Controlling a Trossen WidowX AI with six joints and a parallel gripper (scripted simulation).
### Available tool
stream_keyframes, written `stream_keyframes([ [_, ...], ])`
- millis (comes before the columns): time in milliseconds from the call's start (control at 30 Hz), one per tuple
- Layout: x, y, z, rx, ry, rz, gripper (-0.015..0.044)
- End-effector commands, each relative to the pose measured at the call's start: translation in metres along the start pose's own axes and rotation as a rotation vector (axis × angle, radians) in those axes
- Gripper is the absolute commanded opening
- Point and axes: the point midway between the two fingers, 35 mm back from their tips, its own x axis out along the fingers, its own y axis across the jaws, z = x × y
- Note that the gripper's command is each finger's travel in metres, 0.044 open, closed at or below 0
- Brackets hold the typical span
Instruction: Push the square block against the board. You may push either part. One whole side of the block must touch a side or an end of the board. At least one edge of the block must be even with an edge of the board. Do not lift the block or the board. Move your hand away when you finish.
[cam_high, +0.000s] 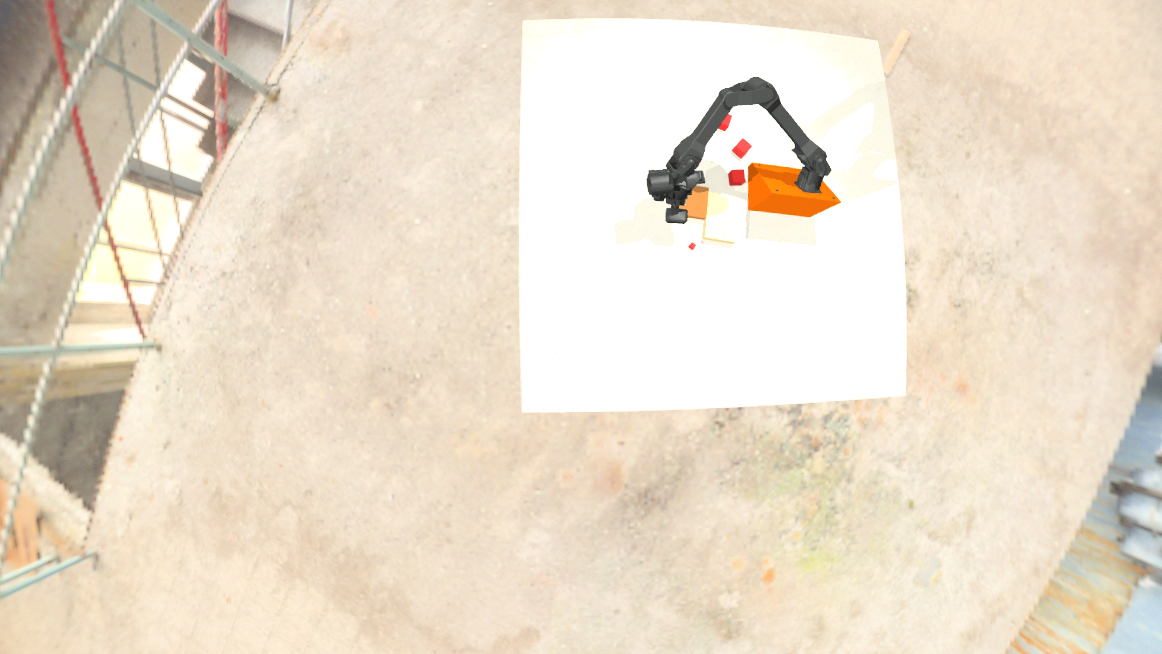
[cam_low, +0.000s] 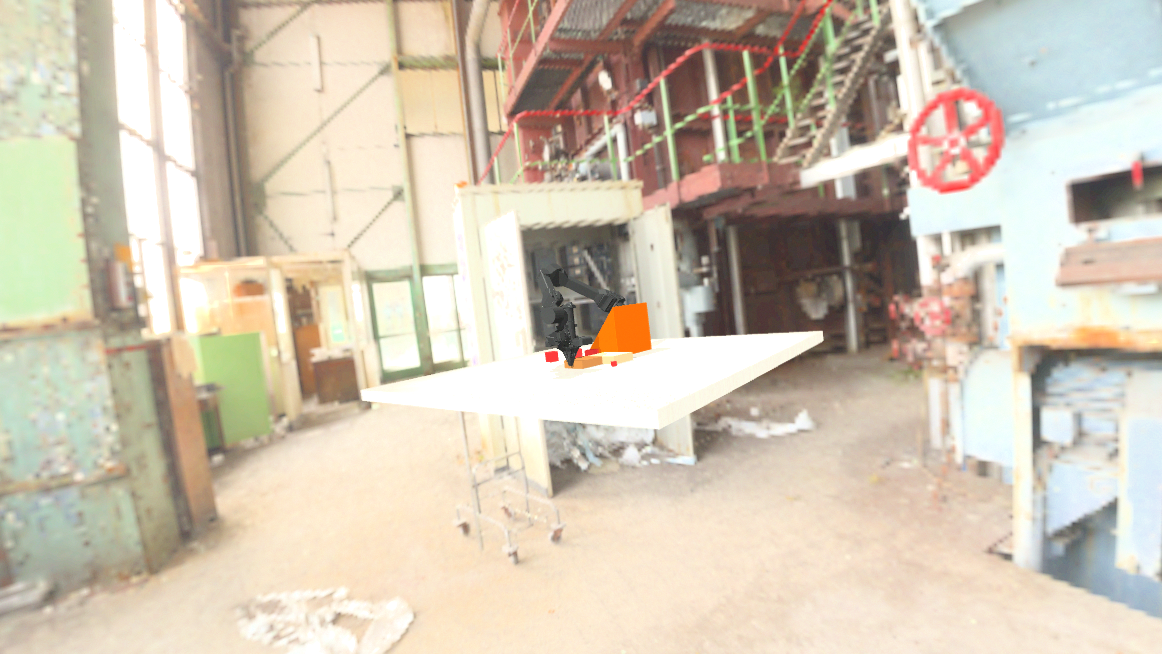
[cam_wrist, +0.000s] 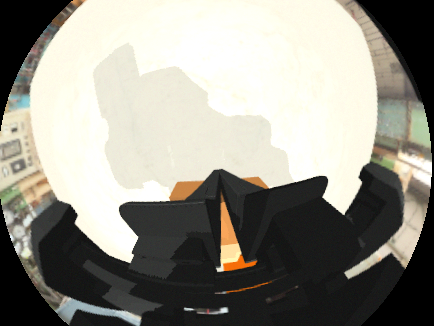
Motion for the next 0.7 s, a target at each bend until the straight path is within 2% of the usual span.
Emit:
stream_keyframes([
  [0, 0.004, 0.001, -0.013, -0.014, 0.021, 0.001, 0.0],
  [267, 0.004, 0.001, -0.02, -0.015, 0.021, 0.001, 0.0],
  [667, 0.004, 0.001, -0.002, -0.014, 0.02, 0.001, 0.0],
])
